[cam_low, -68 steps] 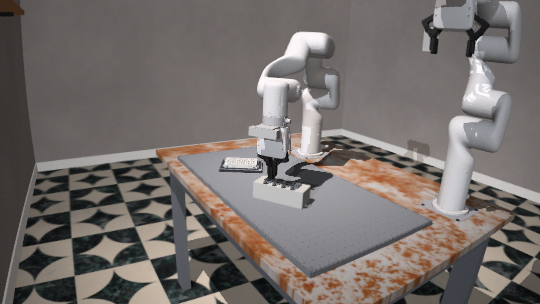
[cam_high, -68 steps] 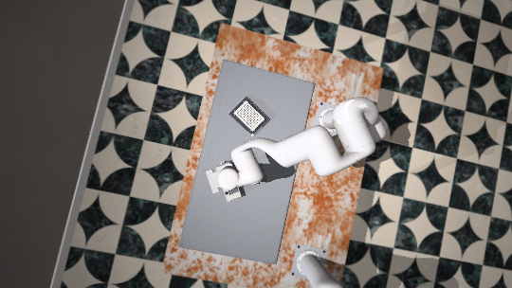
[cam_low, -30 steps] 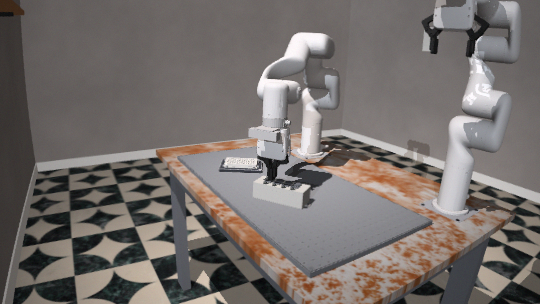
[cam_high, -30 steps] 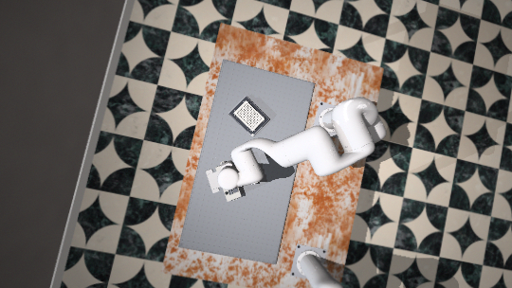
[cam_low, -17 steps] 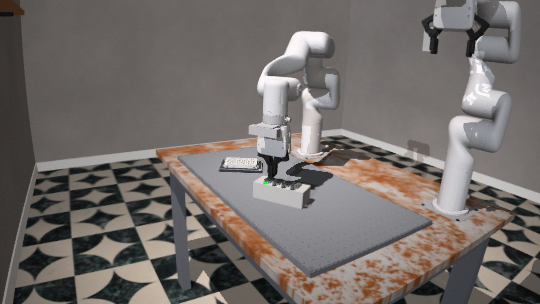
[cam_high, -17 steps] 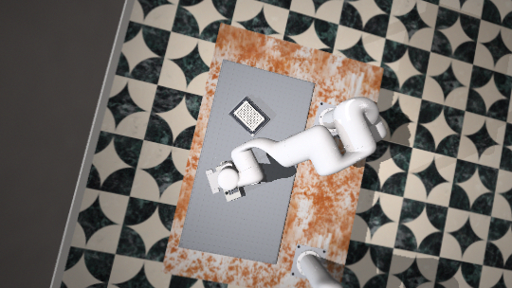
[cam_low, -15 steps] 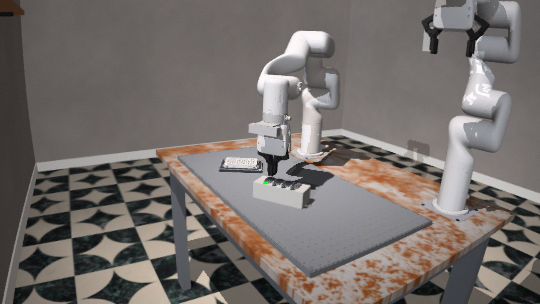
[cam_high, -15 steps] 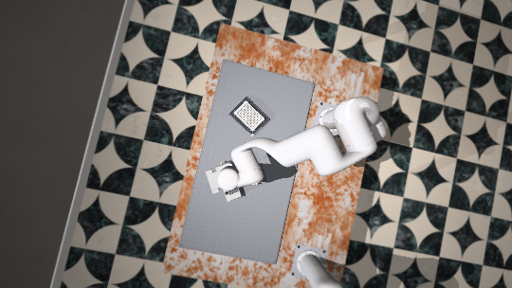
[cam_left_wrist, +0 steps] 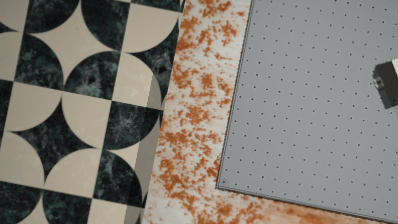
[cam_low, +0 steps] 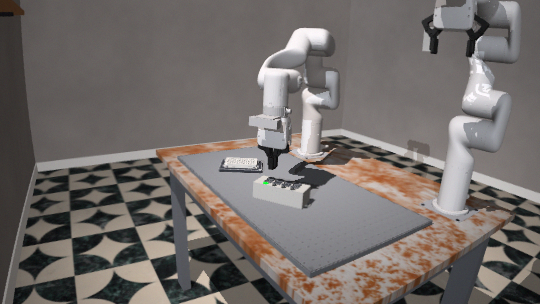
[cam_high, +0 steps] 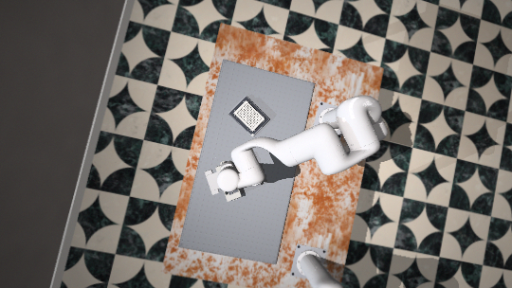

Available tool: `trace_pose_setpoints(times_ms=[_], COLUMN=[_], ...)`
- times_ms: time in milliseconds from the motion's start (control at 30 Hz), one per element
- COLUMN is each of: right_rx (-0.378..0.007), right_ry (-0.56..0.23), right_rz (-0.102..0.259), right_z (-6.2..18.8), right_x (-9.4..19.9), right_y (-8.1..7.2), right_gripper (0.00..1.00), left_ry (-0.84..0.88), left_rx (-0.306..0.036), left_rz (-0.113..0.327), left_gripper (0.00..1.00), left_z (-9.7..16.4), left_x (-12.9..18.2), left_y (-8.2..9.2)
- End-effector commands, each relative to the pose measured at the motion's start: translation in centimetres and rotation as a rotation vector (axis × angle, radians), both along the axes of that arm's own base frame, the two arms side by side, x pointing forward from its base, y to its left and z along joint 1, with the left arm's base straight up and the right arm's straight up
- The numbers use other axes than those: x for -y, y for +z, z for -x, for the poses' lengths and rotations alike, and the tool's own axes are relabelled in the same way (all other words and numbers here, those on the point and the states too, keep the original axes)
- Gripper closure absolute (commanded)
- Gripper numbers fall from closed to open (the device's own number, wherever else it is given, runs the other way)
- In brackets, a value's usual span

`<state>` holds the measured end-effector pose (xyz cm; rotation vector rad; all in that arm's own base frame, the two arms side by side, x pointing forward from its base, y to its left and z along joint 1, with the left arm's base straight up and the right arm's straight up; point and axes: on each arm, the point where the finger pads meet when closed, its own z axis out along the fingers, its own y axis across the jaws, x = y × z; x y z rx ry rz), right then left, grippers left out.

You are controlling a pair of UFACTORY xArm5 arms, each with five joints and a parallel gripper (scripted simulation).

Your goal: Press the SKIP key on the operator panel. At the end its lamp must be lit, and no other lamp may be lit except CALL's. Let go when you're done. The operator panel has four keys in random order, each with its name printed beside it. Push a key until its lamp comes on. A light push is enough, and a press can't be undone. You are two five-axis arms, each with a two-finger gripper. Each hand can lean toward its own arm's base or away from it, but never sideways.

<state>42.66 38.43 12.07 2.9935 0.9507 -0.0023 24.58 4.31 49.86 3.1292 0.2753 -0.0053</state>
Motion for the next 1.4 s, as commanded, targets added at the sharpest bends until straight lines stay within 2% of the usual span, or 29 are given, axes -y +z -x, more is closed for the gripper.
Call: trace_pose_setpoints(times_ms=[0, 500, 1367], right_rx=[0.005, 0.005, 0.005], right_ry=[0.0, 0.0, 0.0], right_rz=[-0.004, -0.004, -0.004], right_z=[-0.1, -0.1, -0.1], right_x=[-0.1, -0.1, -0.1], right_y=[0.8, 2.9, 3.0], right_gripper=[1.0, 1.0, 1.0], left_ry=[0.0, 0.0, 0.0], left_rx=[0.003, 0.003, 0.003], left_rz=[-0.001, -0.001, -0.001], left_gripper=[0.0, 0.0, 0.0], left_z=[0.0, 0.0, 0.0], left_x=[0.0, 0.0, 0.0], left_y=[0.1, 0.1, 0.1])
